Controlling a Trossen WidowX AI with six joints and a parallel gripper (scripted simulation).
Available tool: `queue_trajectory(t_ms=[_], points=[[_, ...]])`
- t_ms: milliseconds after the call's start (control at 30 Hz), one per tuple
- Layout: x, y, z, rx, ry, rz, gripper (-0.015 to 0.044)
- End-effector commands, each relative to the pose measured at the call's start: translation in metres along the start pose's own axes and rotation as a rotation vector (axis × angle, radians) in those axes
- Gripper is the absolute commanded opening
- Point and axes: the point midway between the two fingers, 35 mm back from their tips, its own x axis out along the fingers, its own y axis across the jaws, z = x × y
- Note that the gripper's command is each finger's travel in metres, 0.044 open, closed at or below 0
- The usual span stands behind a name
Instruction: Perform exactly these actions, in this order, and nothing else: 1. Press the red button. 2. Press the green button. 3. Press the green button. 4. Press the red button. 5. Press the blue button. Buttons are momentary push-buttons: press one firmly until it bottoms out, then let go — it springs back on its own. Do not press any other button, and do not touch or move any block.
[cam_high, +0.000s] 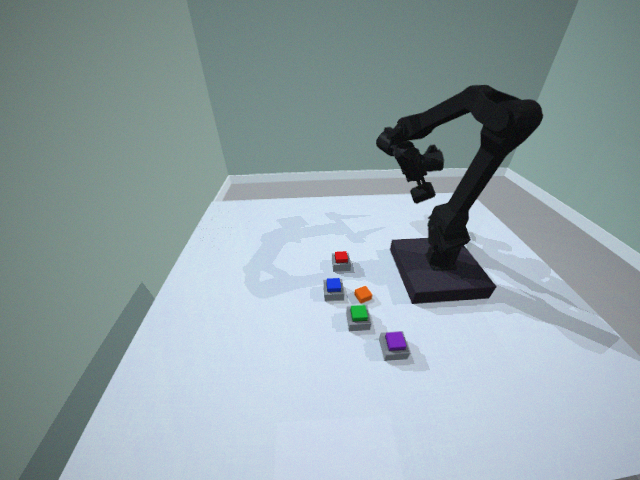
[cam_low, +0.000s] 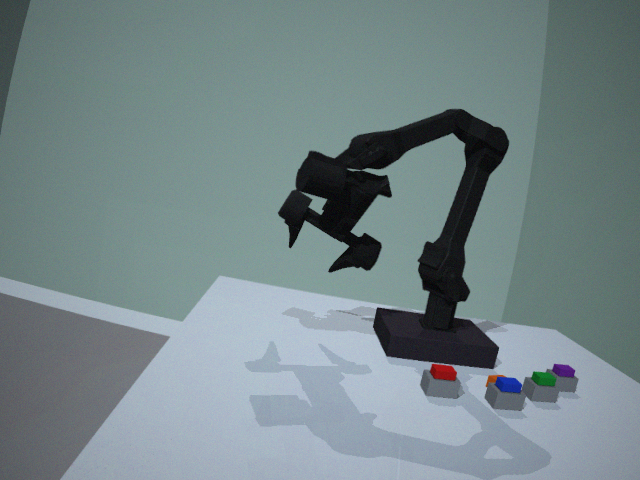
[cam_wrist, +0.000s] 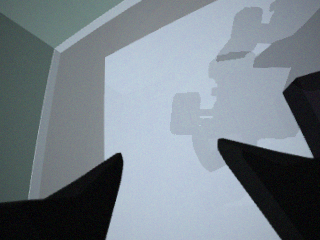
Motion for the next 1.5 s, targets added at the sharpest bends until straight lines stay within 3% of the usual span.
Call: queue_trajectory(t_ms=[0, 267, 667, 1033, 1200, 1467], points=[[-0.001, 0.000, -0.002, -0.023, 0.008, 0.001, 0.0400], [-0.073, -0.019, -0.095, -1.052, 0.303, 0.157, 0.0400], [-0.144, -0.072, -0.150, -1.930, 0.482, 0.424, 0.0400], [-0.207, -0.144, -0.171, -2.709, 0.585, 0.795, 0.0400], [-0.232, -0.180, -0.171, -3.029, 0.610, 1.007, 0.0400], [-0.233, -0.181, -0.171, -3.042, 0.611, 1.016, 0.0400]])
